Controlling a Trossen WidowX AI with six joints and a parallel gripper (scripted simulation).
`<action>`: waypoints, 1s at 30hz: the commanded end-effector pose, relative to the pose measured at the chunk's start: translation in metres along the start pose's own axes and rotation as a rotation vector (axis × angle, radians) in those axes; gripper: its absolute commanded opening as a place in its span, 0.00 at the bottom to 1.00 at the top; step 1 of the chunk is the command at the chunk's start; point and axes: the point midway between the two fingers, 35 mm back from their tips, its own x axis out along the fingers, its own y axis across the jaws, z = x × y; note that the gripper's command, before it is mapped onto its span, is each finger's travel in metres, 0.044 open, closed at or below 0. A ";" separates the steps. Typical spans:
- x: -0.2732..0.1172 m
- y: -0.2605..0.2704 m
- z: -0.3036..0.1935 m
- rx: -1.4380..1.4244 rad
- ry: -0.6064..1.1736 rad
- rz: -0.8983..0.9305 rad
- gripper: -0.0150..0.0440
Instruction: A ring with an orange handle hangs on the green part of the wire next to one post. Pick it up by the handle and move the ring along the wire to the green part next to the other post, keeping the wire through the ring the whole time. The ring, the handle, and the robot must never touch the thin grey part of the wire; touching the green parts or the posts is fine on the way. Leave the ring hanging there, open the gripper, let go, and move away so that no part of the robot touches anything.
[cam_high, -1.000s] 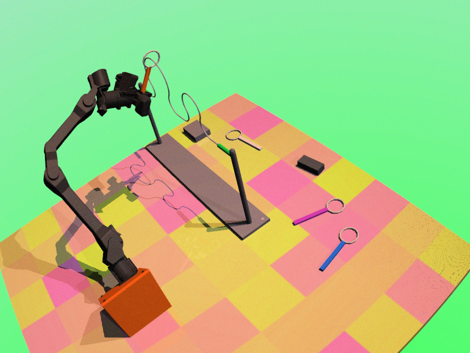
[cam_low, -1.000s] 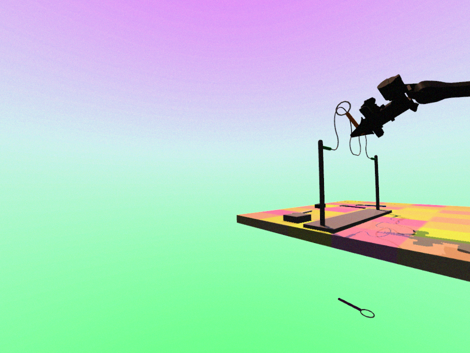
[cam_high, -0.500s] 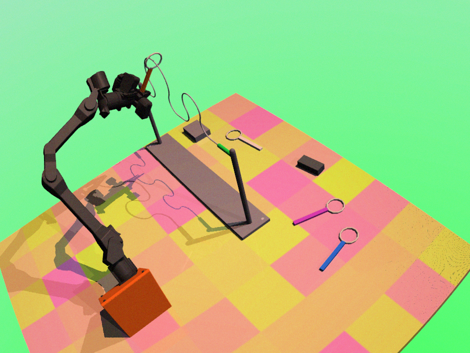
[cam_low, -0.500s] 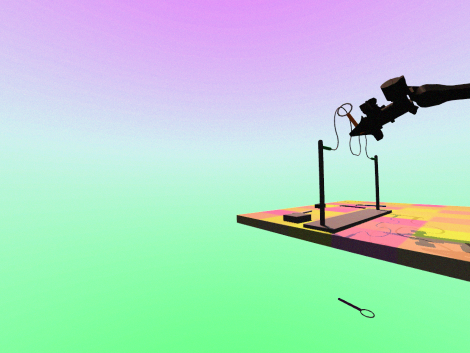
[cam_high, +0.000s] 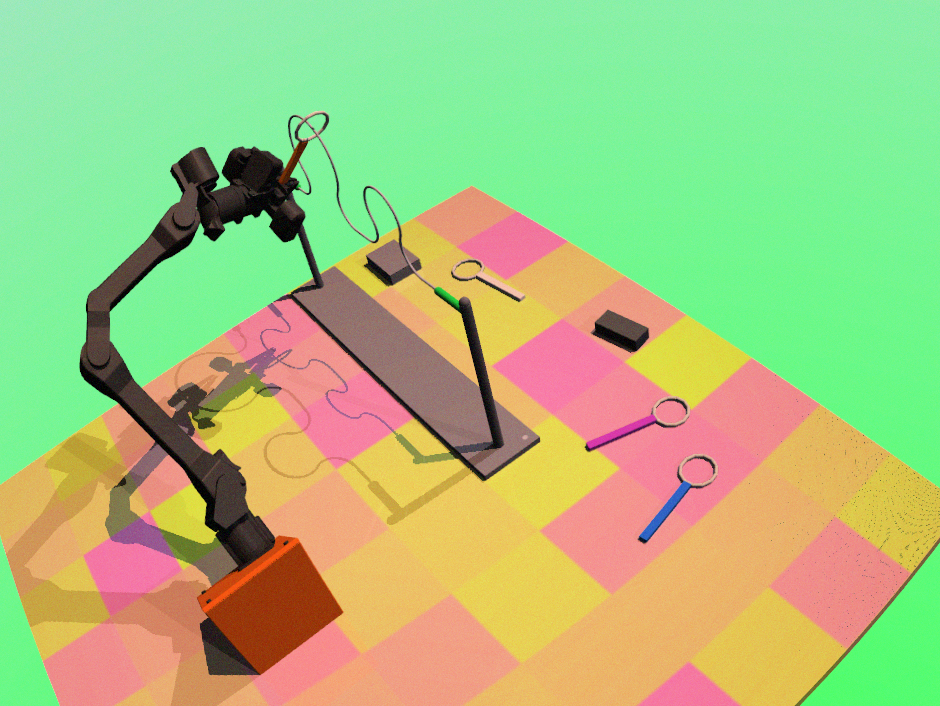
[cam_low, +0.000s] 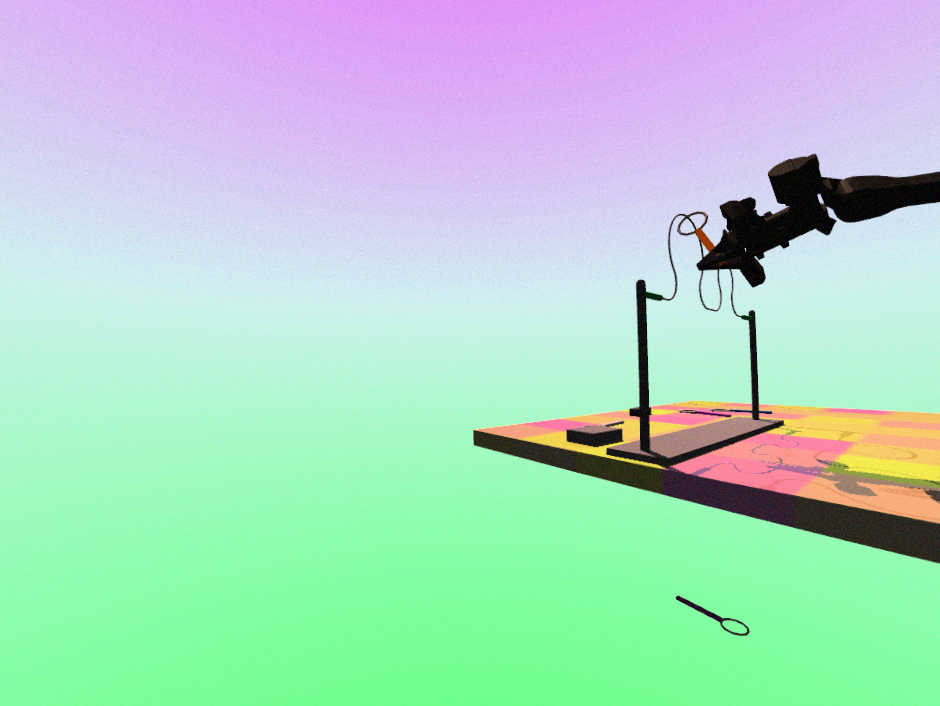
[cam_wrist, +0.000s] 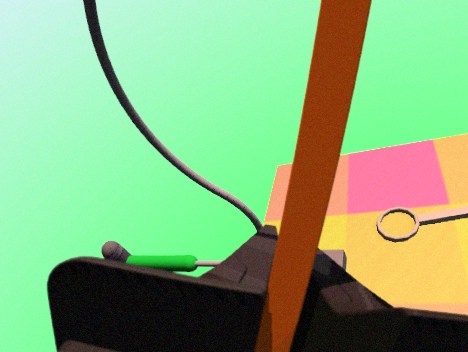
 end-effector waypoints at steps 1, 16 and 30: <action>-0.001 0.001 -0.001 0.046 -0.003 0.025 0.00; 0.000 0.008 0.000 0.208 -0.025 0.117 0.00; -0.001 0.014 0.002 0.360 -0.045 0.202 0.00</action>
